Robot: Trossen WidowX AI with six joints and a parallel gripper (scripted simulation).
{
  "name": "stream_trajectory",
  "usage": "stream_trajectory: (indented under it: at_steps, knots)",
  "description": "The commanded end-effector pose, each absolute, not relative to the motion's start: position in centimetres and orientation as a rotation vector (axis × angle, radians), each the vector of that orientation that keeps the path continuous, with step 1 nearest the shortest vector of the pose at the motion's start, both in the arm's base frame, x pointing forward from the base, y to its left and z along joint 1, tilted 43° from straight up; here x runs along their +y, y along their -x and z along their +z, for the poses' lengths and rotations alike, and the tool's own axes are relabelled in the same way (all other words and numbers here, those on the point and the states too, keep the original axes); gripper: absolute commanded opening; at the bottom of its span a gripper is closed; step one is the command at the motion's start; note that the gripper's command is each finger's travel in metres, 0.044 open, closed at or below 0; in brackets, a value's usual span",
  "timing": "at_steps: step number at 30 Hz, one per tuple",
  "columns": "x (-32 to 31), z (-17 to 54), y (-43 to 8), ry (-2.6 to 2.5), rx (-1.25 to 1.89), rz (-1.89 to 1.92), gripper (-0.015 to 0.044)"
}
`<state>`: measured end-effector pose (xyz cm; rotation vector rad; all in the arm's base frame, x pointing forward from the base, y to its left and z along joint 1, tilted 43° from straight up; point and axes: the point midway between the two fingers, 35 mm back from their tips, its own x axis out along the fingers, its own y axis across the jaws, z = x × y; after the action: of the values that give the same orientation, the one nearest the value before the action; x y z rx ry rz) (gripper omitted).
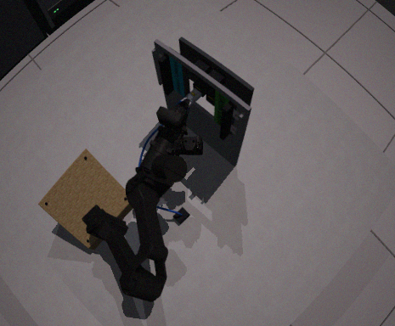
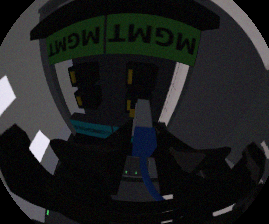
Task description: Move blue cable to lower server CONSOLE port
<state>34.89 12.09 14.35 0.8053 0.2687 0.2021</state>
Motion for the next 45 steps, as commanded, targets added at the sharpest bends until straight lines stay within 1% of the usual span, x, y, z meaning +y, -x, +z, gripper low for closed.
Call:
stream_trajectory:
  at_steps: [1,45]
  knots:
    - [12.18,14.13,-34.81,-0.803,0.28,0.199,0.0]
    - [12.21,14.24,-34.56,-0.8,0.293,0.199,0.0]
